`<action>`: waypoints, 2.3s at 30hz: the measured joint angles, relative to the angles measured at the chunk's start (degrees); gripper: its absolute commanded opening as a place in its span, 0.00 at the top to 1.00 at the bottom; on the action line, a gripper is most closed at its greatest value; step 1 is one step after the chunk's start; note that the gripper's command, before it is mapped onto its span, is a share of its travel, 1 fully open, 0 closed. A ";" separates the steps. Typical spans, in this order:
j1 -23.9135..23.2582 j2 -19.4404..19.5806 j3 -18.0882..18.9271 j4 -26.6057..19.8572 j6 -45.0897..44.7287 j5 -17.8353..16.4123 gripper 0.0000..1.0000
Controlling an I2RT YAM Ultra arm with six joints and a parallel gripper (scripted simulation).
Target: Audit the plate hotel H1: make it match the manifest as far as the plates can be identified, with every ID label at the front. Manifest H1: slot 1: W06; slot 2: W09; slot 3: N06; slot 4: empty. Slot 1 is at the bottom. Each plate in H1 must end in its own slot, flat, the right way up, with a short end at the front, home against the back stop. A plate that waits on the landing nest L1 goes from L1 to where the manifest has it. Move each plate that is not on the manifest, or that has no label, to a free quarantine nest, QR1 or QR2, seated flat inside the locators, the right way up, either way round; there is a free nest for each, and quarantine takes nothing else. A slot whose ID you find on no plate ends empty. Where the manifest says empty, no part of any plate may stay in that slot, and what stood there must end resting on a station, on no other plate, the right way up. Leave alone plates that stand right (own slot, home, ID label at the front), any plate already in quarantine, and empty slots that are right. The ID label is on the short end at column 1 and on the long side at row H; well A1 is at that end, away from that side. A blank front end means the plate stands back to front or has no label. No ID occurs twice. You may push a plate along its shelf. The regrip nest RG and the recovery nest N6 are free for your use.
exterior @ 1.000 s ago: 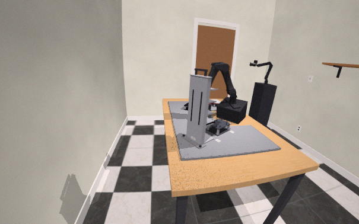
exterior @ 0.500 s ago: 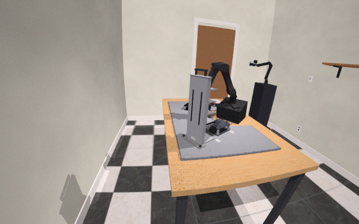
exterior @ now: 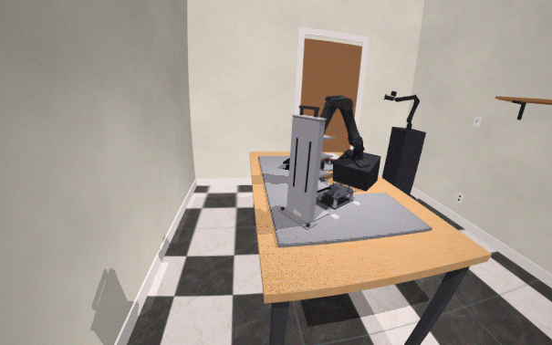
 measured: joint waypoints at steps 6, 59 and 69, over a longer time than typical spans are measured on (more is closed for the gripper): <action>-0.24 -1.36 0.00 -0.92 -0.11 0.00 0.14; -1.75 -10.40 1.18 -11.63 -1.66 -0.02 0.14; -2.05 -11.67 1.95 -13.81 -1.92 -0.02 0.14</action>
